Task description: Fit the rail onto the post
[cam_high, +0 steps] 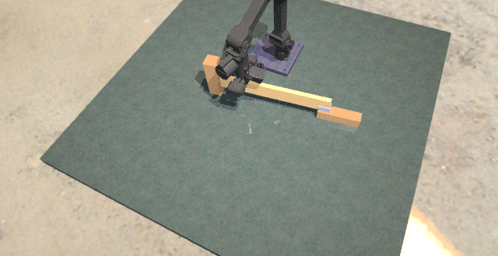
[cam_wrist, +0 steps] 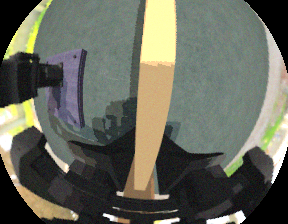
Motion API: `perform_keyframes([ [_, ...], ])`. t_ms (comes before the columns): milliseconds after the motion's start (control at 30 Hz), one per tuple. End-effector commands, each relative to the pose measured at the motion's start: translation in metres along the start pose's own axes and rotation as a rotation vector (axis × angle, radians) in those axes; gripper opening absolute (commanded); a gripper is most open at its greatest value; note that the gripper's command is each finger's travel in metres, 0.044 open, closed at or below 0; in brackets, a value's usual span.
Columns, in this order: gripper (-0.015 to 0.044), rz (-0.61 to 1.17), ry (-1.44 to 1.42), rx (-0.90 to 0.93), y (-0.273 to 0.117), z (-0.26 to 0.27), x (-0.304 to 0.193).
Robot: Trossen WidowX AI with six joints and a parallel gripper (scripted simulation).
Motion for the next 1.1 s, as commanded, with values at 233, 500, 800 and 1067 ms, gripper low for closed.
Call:
perform_keyframes([
  [233,0.0026,-0.001,-0.001,0.001,0.0,0.0,0.0],
  [500,0.0236,-0.001,-0.001,0.001,0.0,0.0,0.0],
  [800,0.044,-0.001,-0.001,0.001,0.0,0.0,0.0],
  [1067,0.044,0.002,0.0,-0.002,-0.015,0.0,0.016],
])
Point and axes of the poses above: the point midway between the two fingers, 35 mm back from their tips, its own y axis out along the fingers, its own z axis across the jaws, x = y × z, the point moved 7 cm from there along -y, back along the fingers, and after that the axes turned 1 degree about y, right-handed, at the moved point
